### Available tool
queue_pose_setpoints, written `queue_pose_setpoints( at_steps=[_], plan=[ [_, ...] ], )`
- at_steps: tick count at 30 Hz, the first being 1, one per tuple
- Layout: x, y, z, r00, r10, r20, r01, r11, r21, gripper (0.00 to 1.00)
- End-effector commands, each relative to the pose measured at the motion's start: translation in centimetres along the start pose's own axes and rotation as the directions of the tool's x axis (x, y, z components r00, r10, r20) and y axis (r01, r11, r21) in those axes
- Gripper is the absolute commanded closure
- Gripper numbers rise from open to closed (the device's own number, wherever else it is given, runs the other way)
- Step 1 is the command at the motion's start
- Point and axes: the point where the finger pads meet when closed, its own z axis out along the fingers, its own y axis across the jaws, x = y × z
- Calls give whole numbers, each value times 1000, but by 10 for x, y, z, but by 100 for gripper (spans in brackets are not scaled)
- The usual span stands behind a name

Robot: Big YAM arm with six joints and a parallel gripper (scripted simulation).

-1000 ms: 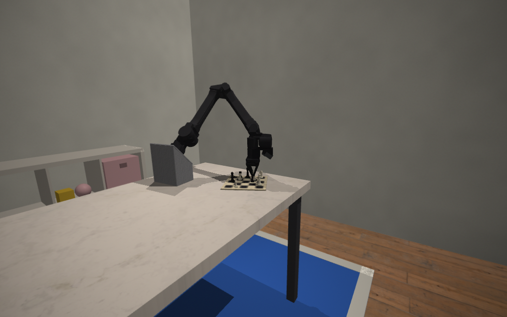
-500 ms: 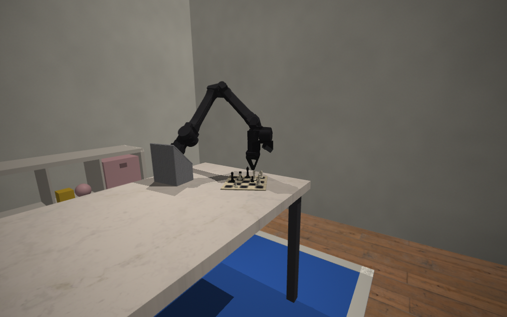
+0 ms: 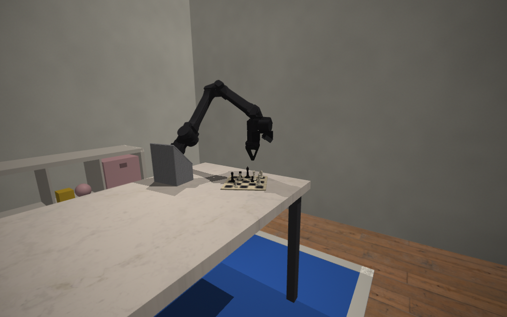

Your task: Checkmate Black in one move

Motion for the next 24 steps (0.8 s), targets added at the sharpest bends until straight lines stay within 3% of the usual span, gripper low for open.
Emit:
queue_pose_setpoints(
  at_steps=[1,2,24],
  plan=[
    [-12,-4,-14,999,-20,24,20,1000,10,60],
    [-10,-3,-13,1000,-18,20,18,1000,9,0],
    [-12,-3,-16,999,-22,26,22,1000,11,0]
  ],
)
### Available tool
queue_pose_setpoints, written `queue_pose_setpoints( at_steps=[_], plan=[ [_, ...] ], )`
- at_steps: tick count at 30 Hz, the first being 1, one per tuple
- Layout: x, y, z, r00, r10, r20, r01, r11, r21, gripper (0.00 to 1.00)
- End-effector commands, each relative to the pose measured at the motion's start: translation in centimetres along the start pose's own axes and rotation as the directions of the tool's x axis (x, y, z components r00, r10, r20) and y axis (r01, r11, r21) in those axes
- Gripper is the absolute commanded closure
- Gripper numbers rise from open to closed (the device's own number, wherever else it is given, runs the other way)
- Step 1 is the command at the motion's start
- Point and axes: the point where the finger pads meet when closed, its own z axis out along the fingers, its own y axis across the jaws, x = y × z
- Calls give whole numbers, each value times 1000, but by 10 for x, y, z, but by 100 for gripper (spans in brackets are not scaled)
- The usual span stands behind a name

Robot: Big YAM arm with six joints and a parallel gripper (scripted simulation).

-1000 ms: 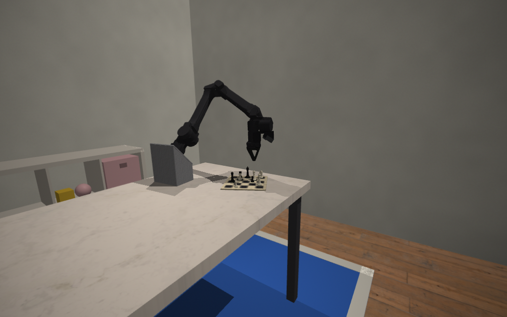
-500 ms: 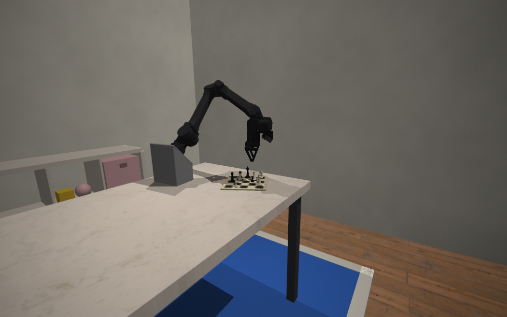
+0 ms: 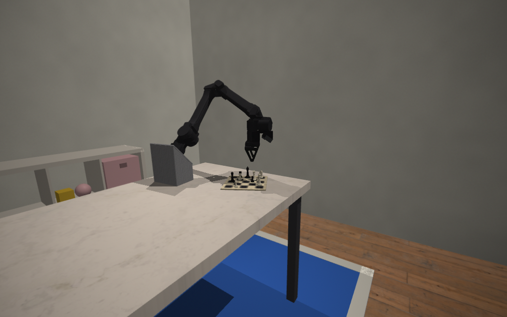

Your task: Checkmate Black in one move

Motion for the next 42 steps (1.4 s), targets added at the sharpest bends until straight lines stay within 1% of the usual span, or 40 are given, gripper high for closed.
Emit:
queue_pose_setpoints(
  at_steps=[1,4,5,7,19,21,22,24,27,29,42],
  plan=[
    [-16,-2,-18,999,-18,36,17,1000,15,0],
    [-17,-1,-21,999,-22,40,22,1000,17,0],
    [-10,0,-20,999,-14,32,13,1000,13,0],
    [-18,1,-30,999,-28,45,27,999,19,0],
    [-16,0,-78,999,-25,40,25,999,23,0],
    [-16,0,-78,999,-25,40,25,999,23,0],
    [-10,-7,-73,1000,-1,20,1,1000,11,0],
    [-14,-5,-83,999,-13,30,13,1000,17,0],
    [-15,-2,-90,999,-19,35,18,1000,20,0],
    [-7,-3,-86,1000,-6,23,5,1000,13,0],
    [-7,-1,-84,1000,-6,19,6,1000,11,0]
  ],
)
